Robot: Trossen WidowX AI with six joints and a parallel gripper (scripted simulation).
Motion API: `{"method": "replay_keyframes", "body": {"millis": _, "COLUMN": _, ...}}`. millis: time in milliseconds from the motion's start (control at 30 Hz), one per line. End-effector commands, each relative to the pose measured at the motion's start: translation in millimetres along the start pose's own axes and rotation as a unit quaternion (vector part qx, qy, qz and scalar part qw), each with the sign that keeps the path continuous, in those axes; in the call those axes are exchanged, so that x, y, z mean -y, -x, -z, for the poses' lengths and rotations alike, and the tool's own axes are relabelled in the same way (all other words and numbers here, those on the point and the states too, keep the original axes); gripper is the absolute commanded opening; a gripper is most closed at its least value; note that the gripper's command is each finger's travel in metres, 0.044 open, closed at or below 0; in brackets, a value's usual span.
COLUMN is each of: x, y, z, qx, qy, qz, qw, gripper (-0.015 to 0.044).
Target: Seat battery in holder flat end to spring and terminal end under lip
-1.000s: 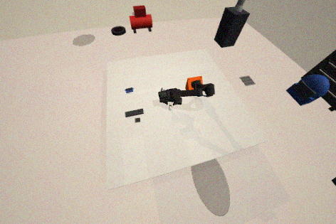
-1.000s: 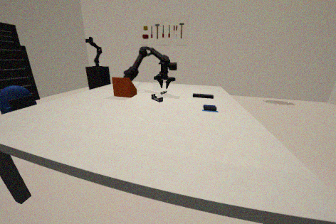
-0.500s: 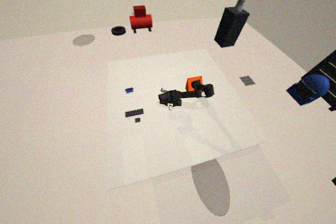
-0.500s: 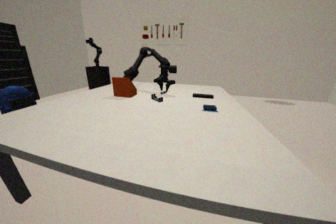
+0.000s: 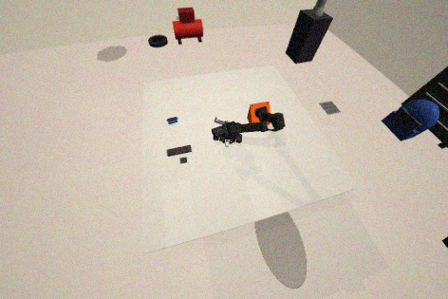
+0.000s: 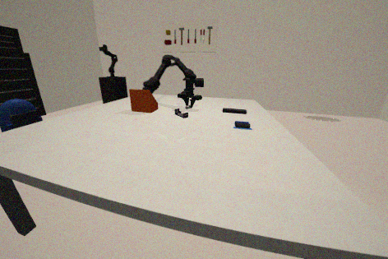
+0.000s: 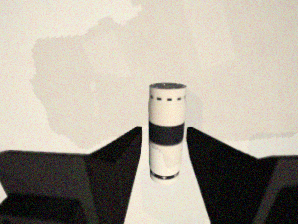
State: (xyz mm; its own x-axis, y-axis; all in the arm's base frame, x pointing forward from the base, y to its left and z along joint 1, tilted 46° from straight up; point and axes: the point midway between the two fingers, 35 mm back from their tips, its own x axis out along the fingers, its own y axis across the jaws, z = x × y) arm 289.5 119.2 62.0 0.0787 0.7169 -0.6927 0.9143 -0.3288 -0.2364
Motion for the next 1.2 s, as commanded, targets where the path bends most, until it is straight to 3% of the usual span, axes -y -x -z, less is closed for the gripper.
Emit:
{"method": "replay_keyframes", "body": {"millis": 0, "x": 0.7, "y": -1.1, "z": -1.9, "qx": 0.002, "qy": -0.003, "qz": 0.001, "qw": 1.0, "gripper": 0.0099}}
{"method": "replay_keyframes", "body": {"millis": 267, "x": 0.5, "y": 0.2, "z": -1.9, "qx": 0.002, "qy": -0.003, "qz": 0.0, "qw": 1.0, "gripper": 0.0075}}
{"method": "replay_keyframes", "body": {"millis": 467, "x": -0.2, "y": 43.3, "z": -2.0, "qx": 0.003, "qy": -0.003, "qz": 0.0, "qw": 1.0, "gripper": 0.0075}}
{"method": "replay_keyframes", "body": {"millis": 633, "x": -0.2, "y": 49.0, "z": -2.5, "qx": 0.003, "qy": -0.001, "qz": 0.0, "qw": 1.0, "gripper": 0.0075}}
{"method": "replay_keyframes", "body": {"millis": 1167, "x": -38.3, "y": 60.9, "z": -66.0, "qx": 0.018, "qy": 0.243, "qz": -0.003, "qw": 0.97, "gripper": 0.0075}}
